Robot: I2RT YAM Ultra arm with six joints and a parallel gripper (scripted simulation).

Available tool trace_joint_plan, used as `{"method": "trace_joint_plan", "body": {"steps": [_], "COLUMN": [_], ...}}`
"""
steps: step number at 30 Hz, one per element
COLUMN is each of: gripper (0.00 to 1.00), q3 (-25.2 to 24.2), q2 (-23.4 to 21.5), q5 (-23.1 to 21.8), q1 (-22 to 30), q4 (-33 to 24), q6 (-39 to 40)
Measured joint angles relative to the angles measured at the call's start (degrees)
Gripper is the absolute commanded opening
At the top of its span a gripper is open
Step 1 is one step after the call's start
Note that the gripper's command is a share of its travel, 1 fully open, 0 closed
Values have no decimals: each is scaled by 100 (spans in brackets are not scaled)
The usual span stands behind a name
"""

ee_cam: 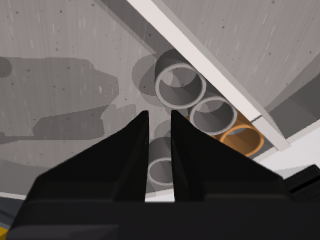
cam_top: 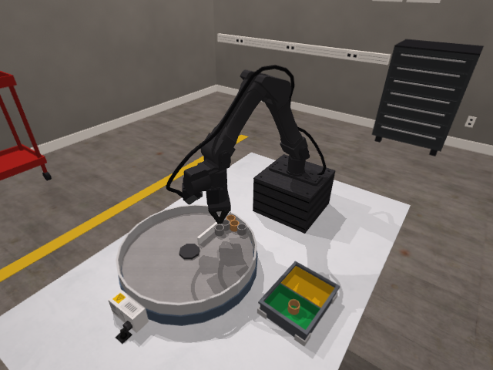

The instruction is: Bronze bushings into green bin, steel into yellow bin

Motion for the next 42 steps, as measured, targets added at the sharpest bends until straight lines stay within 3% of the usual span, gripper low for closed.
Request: {"method": "trace_joint_plan", "body": {"steps": [42], "gripper": [12], "q3": [0], "q2": [0], "q5": [-9], "q1": [-7], "q4": [-2], "q6": [-96]}}
